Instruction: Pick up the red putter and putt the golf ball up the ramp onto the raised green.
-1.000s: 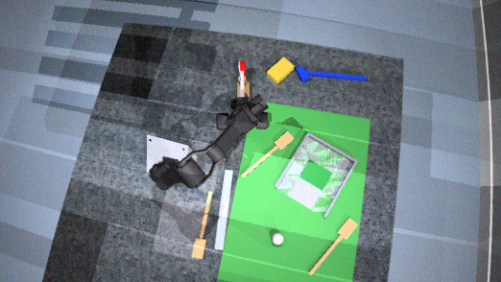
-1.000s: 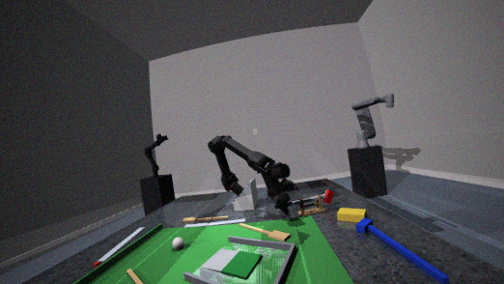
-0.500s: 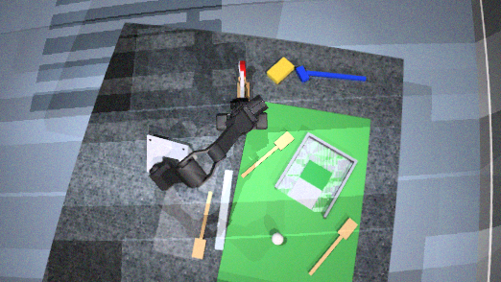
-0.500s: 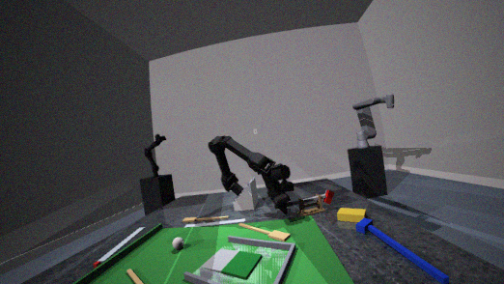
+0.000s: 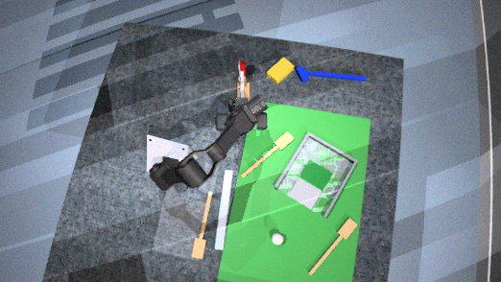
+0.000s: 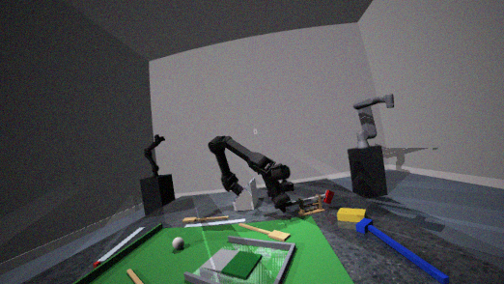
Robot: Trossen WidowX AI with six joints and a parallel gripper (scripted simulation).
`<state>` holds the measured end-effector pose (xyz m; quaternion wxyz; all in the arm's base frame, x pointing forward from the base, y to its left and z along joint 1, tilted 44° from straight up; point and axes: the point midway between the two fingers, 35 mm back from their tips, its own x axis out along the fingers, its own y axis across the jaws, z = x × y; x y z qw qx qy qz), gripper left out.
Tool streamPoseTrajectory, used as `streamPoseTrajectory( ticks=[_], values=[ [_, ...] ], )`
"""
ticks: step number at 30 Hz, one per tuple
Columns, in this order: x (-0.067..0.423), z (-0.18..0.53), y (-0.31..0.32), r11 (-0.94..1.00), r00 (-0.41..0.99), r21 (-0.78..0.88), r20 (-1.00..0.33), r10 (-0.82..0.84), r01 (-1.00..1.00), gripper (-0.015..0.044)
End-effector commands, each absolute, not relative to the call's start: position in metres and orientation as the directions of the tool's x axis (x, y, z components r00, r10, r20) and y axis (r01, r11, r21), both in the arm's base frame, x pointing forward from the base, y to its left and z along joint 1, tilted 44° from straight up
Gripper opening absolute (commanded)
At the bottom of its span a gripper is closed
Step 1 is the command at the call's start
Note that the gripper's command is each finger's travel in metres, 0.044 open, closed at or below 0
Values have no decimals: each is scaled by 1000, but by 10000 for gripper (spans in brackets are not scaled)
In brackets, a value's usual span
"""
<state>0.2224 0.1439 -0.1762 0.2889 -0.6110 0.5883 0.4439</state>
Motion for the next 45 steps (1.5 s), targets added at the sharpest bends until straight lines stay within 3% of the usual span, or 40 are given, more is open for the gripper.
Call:
streamPoseTrajectory(
  ticks=[1,14,21,33,45],
  values=[
    [224,-171,150,-141,-84,167,-883,-461,-976,0],
    [226,-107,210,-141,-88,170,-884,-458,-975,0],
    [224,-108,206,-142,-89,176,-877,-472,-974,0],
    [259,-44,163,217,-50,-68,-867,-496,-974,0],
    [278,21,106,543,-20,-326,-844,-536,-774,0]
  ],
)
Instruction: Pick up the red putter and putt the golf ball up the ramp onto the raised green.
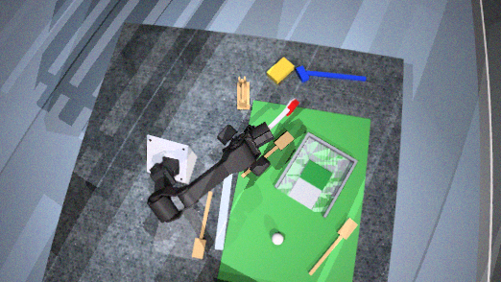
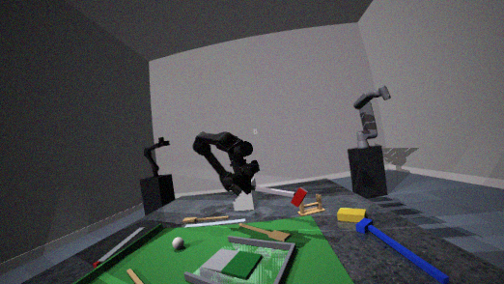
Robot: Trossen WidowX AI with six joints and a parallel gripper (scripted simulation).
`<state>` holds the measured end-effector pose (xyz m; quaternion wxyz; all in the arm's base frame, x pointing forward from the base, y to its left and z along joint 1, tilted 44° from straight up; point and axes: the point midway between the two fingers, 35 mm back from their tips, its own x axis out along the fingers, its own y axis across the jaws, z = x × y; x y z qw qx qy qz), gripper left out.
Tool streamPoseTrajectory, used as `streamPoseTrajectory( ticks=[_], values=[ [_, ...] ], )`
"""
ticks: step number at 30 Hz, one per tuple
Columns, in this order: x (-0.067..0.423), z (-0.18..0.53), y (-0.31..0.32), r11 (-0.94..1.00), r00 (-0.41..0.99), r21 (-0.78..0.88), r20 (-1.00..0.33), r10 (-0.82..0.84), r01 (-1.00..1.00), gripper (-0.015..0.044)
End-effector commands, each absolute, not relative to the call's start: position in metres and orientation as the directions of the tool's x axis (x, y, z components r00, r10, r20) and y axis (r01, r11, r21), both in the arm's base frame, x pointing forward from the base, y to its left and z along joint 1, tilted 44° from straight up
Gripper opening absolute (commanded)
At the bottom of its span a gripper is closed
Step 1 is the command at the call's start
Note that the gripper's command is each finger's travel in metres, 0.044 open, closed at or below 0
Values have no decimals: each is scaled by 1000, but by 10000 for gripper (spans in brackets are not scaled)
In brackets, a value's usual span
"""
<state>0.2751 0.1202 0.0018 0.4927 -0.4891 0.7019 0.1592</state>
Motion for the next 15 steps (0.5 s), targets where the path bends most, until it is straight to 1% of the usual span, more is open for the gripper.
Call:
streamPoseTrajectory(
  ticks=[1,8,15],
  values=[
    [278,26,101,565,-19,-346,-841,-540,-749,0],
    [279,62,65,692,-9,-474,-821,-570,-544,0],
    [272,95,28,761,-6,-574,-797,-604,-301,0]
  ],
)
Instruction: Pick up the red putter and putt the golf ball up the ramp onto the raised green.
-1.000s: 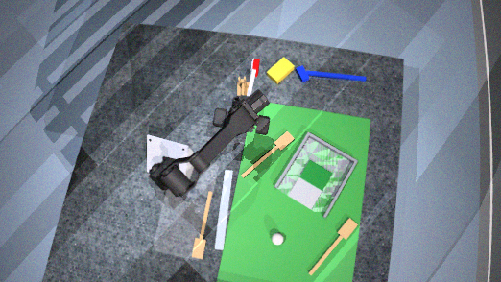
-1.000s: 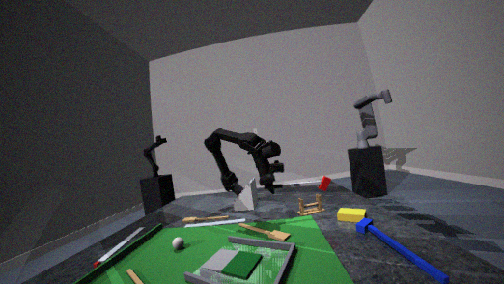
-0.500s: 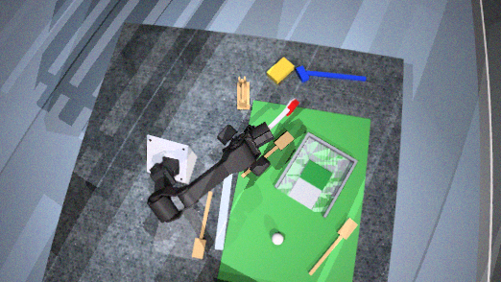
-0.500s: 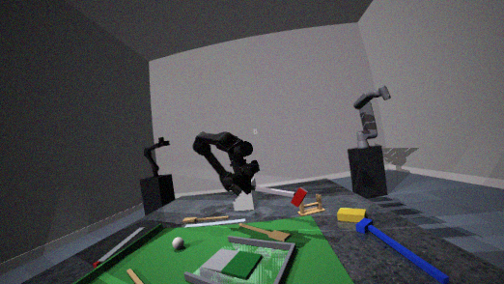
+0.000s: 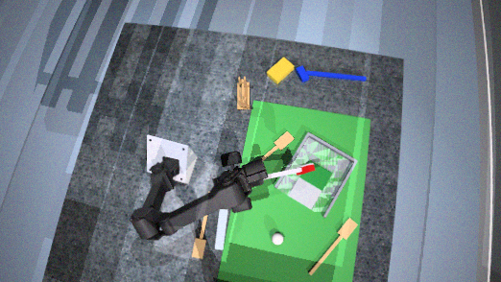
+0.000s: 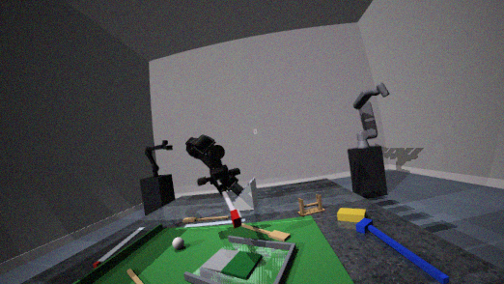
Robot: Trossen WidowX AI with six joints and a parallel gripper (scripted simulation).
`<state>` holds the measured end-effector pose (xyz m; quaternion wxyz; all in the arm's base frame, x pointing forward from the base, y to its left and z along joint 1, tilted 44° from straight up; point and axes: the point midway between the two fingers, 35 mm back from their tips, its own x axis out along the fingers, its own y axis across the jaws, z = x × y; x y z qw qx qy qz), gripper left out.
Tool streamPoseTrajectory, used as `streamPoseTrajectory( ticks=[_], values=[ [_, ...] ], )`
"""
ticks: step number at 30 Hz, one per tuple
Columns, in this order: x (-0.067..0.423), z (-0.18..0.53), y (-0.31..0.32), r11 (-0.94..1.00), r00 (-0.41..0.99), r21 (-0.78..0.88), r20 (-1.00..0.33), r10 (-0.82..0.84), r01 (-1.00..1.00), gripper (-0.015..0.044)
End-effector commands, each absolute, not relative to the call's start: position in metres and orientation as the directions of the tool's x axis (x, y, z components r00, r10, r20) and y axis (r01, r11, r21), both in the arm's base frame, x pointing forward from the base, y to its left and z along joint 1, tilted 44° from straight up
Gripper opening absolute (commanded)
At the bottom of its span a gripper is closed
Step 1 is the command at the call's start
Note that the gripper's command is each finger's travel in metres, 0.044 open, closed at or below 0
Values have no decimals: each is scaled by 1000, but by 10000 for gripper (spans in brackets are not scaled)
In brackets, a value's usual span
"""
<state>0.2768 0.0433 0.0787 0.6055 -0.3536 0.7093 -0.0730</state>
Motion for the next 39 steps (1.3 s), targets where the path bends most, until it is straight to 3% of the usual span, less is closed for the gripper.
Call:
streamPoseTrajectory(
  ticks=[1,18,39],
  values=[
    [271,100,23,766,-6,-586,-794,-609,-264,0],
    [227,168,-56,667,-29,-657,-720,-694,351,0],
    [225,140,-85,663,-29,-657,-718,-696,358,0]
  ],
)
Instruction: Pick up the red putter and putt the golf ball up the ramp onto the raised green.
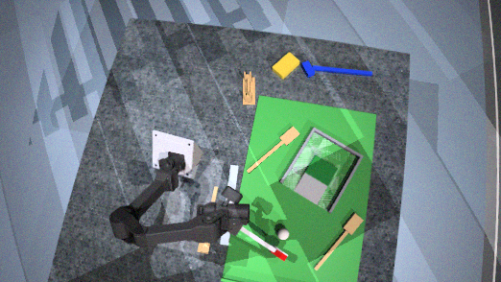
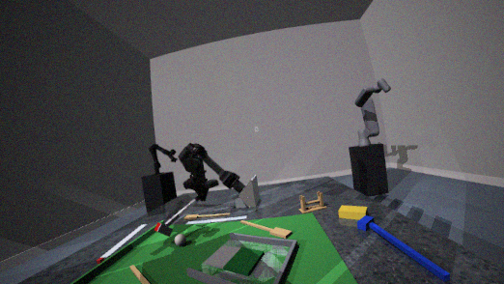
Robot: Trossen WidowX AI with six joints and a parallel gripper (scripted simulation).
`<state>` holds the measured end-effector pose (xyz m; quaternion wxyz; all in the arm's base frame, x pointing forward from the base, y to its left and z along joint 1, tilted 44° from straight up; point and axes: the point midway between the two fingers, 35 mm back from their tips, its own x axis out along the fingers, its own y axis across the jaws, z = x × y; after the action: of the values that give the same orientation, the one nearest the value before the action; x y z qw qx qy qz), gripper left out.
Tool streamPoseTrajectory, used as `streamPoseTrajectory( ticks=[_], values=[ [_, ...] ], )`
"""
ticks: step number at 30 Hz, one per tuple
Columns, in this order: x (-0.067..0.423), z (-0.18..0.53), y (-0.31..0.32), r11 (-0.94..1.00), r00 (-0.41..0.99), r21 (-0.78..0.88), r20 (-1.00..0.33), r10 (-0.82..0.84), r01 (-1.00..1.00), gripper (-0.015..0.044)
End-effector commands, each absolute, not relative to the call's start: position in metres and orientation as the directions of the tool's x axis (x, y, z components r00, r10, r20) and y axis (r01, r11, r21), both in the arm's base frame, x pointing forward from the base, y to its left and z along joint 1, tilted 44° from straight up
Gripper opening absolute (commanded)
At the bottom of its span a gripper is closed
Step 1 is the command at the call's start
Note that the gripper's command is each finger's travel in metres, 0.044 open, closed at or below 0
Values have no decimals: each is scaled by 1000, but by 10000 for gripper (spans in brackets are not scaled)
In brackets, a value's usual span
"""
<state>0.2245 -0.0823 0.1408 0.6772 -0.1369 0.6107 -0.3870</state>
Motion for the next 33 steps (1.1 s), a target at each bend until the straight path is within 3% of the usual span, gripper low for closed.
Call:
streamPoseTrajectory(
  ticks=[1,33],
  values=[
    [225,139,-85,663,-29,-657,-718,-696,358,0],
    [222,126,-108,664,-34,-655,-720,-693,361,0]
  ],
)
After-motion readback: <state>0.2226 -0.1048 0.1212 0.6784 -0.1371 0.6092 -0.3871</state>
